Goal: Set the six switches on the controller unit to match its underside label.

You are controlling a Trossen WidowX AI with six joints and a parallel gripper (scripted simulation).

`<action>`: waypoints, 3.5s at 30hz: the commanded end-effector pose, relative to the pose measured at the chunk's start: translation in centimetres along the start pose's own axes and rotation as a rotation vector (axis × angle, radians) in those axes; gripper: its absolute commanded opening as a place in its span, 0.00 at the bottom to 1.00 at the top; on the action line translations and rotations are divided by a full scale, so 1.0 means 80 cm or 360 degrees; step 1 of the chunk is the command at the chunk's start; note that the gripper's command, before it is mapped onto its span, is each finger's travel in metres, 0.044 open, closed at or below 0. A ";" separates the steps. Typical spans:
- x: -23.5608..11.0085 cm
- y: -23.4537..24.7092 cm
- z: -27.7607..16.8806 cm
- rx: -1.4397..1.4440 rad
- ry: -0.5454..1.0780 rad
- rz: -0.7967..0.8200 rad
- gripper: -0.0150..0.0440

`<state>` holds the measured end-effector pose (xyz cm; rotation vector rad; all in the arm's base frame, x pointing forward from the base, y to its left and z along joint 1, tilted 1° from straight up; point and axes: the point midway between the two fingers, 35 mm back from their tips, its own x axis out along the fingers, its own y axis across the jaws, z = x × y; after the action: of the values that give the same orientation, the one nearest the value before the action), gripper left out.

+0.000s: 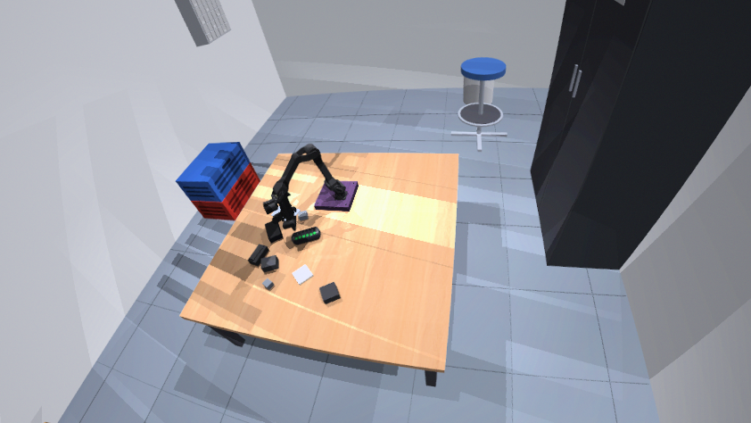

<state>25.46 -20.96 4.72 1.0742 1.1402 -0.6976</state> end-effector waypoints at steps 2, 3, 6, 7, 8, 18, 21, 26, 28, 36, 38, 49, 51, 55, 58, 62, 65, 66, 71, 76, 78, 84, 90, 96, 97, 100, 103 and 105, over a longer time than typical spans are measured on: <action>0.015 -0.005 -0.003 0.0000 0.0020 -0.0002 0.25; 0.017 -0.006 -0.003 0.0000 0.0021 -0.0002 0.25; 0.023 -0.008 -0.004 0.0000 0.0021 -0.0002 0.25; 0.025 -0.008 -0.004 0.0000 0.0021 -0.0002 0.25; 0.027 -0.009 -0.004 0.0000 0.0021 -0.0002 0.25; 0.041 -0.014 -0.005 0.0000 0.0021 -0.0002 0.25; 0.041 -0.013 -0.005 0.0000 0.0021 -0.0002 0.25; 0.041 -0.011 -0.005 0.0000 0.0021 -0.0002 0.25; 0.042 -0.010 -0.005 0.0000 0.0021 -0.0002 0.25; 0.043 -0.007 -0.005 0.0000 0.0021 -0.0001 0.25; 0.043 -0.006 -0.005 0.0000 0.0021 -0.0001 0.25; 0.045 0.000 -0.005 0.0000 0.0021 -0.0001 0.25; 0.045 0.001 -0.005 0.0000 0.0021 -0.0001 0.25; 0.046 0.003 -0.005 0.0000 0.0021 -0.0001 0.25; 0.047 0.006 -0.005 0.0000 0.0021 0.0000 0.25; 0.048 0.012 -0.004 0.0000 0.0021 0.0000 0.25; 0.050 0.017 -0.004 0.0000 0.0021 0.0000 0.25; 0.050 0.018 -0.004 0.0000 0.0021 0.0000 0.25; 0.052 0.026 -0.004 0.0000 0.0021 0.0001 0.25; -0.007 0.007 -0.002 0.0006 0.0016 -0.0007 0.25; -0.023 0.006 -0.004 0.0000 0.0020 -0.0001 0.25; -0.023 0.006 -0.004 0.0000 0.0020 -0.0001 0.25; -0.010 0.037 -0.023 0.0003 0.0110 -0.0166 0.25; 0.003 0.076 -0.053 -0.0019 0.0169 -0.0404 0.25; 0.005 0.082 -0.059 -0.0026 0.0172 -0.0444 0.25; 0.009 0.100 -0.076 -0.0050 0.0167 -0.0565 0.25; 0.013 0.118 -0.094 -0.0081 0.0145 -0.0684 0.25; 0.015 0.129 -0.107 -0.0105 0.0119 -0.0760 0.25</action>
<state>30.93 -11.45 6.42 0.8695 1.4584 -0.9217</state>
